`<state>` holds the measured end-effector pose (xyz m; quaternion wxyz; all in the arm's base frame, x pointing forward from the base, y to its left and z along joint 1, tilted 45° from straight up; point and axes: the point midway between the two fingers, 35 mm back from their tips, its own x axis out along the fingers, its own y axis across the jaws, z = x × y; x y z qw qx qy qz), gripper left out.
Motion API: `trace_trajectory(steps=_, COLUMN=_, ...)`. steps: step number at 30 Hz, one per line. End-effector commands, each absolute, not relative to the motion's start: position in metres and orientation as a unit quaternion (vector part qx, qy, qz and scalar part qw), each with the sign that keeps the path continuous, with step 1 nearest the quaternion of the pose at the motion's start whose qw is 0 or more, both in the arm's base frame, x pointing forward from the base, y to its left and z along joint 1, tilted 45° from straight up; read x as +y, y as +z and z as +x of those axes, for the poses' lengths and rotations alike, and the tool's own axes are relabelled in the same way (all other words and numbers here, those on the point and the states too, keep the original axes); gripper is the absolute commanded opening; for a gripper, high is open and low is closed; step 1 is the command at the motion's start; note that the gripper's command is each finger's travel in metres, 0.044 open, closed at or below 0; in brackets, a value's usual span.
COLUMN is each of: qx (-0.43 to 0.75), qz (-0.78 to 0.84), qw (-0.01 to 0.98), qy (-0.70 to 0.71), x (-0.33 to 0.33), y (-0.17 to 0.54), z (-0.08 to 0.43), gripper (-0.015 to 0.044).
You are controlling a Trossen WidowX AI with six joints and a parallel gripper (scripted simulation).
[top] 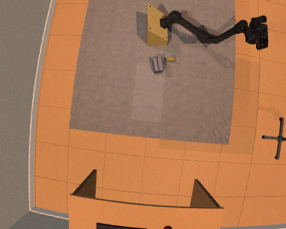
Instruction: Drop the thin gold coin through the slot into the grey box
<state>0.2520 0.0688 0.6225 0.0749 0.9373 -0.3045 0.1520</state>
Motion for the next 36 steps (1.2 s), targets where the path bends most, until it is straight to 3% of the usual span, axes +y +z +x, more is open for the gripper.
trace_trajectory(steps=1, qx=-0.268, qz=0.938, qw=-0.008, qy=0.220, x=0.053, y=0.646, z=0.210, gripper=0.0161)
trace_trajectory(steps=8, qx=-0.209, qz=0.921, qw=-0.175, qy=0.277, x=-0.020, y=0.658, z=0.138, gripper=0.0161)
trace_trajectory(steps=16, qx=-0.157, qz=0.880, qw=-0.348, qy=0.281, x=-0.114, y=0.631, z=0.112, gripper=0.0161)
trace_trajectory(steps=26, qx=-0.128, qz=0.810, qw=-0.525, qy=0.229, x=-0.202, y=0.565, z=0.142, gripper=0.0161)
trace_trajectory(steps=36, qx=-0.132, qz=0.700, qw=-0.698, qy=0.077, x=-0.244, y=0.439, z=0.224, gripper=0.0161)
